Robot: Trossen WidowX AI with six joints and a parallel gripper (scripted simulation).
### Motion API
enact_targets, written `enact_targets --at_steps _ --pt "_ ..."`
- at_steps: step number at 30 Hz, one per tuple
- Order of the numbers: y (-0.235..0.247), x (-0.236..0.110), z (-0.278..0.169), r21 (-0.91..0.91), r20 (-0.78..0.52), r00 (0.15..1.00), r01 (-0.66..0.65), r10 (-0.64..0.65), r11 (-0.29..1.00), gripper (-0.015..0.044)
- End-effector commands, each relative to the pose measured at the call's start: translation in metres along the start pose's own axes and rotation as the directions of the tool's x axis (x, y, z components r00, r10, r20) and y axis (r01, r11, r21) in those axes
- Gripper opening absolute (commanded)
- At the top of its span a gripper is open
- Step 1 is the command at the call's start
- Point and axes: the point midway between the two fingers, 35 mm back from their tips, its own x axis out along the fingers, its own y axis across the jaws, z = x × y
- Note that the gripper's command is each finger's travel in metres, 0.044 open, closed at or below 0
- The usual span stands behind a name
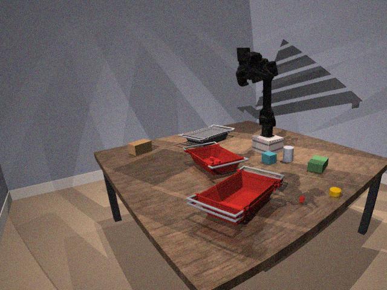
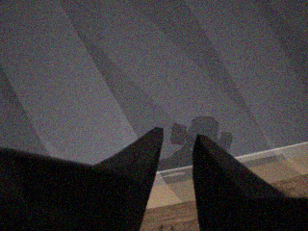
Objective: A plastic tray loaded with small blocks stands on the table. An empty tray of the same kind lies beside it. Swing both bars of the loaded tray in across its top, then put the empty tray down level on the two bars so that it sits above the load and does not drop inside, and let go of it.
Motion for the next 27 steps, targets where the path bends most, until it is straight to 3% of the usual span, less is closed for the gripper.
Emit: enact_targets --at_steps 1,8,16,21,27 --pt "-0.062 0.01 -0.047 -0.295 -0.159 0.969 0.136 -0.189 0.946 0.0082" --pt "-0.104 0.008 -0.094 -0.564 -0.337 0.889 0.074 -0.311 0.822 0.0082" --pt "-0.141 -0.008 -0.153 -0.736 -0.56 0.732 -0.224 -0.389 0.639 0.0082" --pt "-0.157 -0.024 -0.19 -0.711 -0.695 0.599 -0.489 -0.398 0.506 0.0082" --pt "-0.168 -0.05 -0.232 -0.522 -0.836 0.407 -0.796 -0.368 0.307 0.0082"
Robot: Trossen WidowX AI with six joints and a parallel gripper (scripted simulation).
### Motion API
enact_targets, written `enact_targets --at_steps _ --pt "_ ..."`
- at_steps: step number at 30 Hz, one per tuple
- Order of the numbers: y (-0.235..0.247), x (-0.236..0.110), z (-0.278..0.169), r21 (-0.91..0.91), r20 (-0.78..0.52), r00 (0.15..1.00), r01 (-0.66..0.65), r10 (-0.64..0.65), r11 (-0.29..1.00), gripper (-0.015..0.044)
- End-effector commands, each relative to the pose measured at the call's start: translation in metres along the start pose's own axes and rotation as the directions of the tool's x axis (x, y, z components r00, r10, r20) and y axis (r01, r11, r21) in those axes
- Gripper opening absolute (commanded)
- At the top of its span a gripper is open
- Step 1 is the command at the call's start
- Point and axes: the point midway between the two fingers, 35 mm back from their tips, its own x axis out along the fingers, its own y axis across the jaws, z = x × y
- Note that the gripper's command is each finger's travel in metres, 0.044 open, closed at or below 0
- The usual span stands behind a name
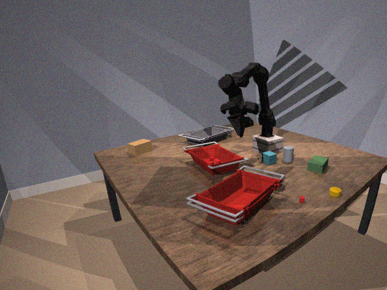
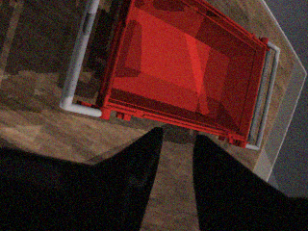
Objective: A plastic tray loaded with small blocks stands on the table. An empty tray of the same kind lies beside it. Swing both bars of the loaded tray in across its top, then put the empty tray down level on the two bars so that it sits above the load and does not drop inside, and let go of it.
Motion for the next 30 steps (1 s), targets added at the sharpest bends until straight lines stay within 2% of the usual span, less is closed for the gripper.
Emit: enact_targets --at_steps 1,6,9,23,30 --pt "0.055 0.027 -0.052 -0.428 -0.19 0.936 -0.352 0.298 0.833 0.0082" --pt "0.087 0.03 -0.077 -0.64 -0.278 0.84 -0.524 0.467 0.562 0.0082" --pt "0.102 0.029 -0.087 -0.719 -0.311 0.782 -0.565 0.539 0.405 0.0082" --pt "0.103 0.029 -0.087 -0.722 -0.313 0.779 -0.566 0.543 0.397 0.0082" --pt "0.116 0.05 -0.096 -0.722 -0.313 0.78 -0.566 0.543 0.397 0.0082"
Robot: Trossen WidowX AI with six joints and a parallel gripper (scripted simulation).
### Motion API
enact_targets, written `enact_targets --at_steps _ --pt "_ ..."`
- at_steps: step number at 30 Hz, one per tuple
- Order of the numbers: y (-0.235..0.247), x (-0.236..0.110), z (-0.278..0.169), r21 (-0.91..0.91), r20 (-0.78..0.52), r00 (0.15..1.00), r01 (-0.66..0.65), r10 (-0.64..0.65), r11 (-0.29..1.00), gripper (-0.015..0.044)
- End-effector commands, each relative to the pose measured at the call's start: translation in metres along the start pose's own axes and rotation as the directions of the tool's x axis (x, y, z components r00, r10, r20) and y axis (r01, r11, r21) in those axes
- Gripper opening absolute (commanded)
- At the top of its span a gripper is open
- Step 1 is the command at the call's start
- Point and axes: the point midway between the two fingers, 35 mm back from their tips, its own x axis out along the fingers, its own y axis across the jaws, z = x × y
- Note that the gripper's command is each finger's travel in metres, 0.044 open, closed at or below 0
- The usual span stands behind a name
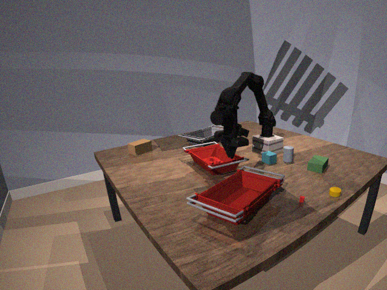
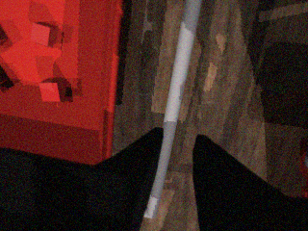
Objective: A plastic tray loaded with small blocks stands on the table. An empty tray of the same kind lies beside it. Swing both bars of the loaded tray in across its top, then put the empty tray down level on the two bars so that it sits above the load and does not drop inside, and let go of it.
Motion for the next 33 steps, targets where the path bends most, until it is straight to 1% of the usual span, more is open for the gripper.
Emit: enact_targets --at_steps 1,6,11,20,26,33 --pt "0.002 0.023 0.003 -0.005 0.017 1.0 -0.013 0.014 1.0 0.0082" --pt "0.003 0.048 0.004 -0.005 0.017 1.0 -0.013 0.014 1.0 0.0082" --pt "0.003 0.051 0.004 -0.005 0.017 1.0 -0.013 0.014 1.0 0.0082" --pt "0.021 0.022 0.004 -0.005 0.017 1.0 -0.015 0.015 1.0 0.0082" --pt "0.038 0.016 0.003 -0.005 0.017 1.0 -0.017 0.017 1.0 0.0082" --pt "0.056 0.018 0.003 -0.005 0.017 1.0 -0.018 0.018 1.0 0.0082"
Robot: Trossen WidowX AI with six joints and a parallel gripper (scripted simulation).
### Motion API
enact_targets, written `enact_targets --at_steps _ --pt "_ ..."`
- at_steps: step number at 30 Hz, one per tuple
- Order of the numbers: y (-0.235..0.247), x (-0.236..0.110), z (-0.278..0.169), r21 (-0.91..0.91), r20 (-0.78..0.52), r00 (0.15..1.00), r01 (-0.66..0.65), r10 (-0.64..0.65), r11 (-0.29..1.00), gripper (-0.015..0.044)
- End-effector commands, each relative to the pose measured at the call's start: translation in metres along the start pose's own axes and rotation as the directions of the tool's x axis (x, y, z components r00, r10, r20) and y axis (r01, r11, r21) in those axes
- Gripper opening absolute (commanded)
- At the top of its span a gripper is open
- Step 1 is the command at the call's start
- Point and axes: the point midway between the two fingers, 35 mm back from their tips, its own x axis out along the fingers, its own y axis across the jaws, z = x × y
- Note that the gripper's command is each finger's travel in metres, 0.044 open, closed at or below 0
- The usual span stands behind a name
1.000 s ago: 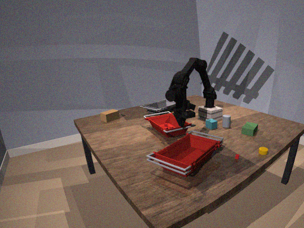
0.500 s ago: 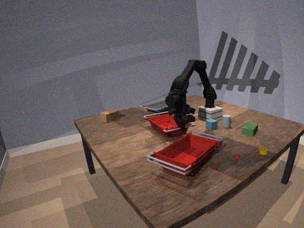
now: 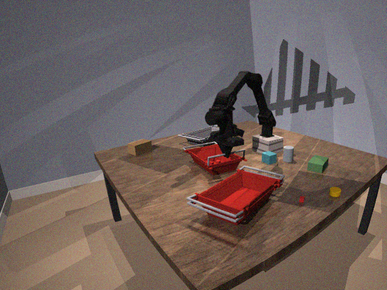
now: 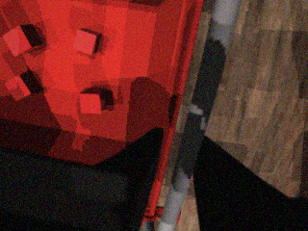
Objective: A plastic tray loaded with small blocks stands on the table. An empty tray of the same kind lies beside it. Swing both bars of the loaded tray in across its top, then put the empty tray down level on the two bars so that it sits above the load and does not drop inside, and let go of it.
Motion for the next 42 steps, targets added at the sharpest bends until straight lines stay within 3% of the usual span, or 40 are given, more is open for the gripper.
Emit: enact_targets --at_steps 1,8,18,42 --pt "0.02 0.009 0.001 0.013 0.017 1.0 -0.019 0.019 1.0 0.0082" --pt "0.039 0.026 0.002 0.013 0.017 1.0 -0.021 0.02 1.0 0.0082" --pt "0.035 -0.018 0.0 0.013 0.017 1.0 -0.02 0.02 1.0 0.0082" --pt "0.036 -0.014 -0.001 0.015 0.012 1.0 -0.022 0.022 1.0 0.0082"
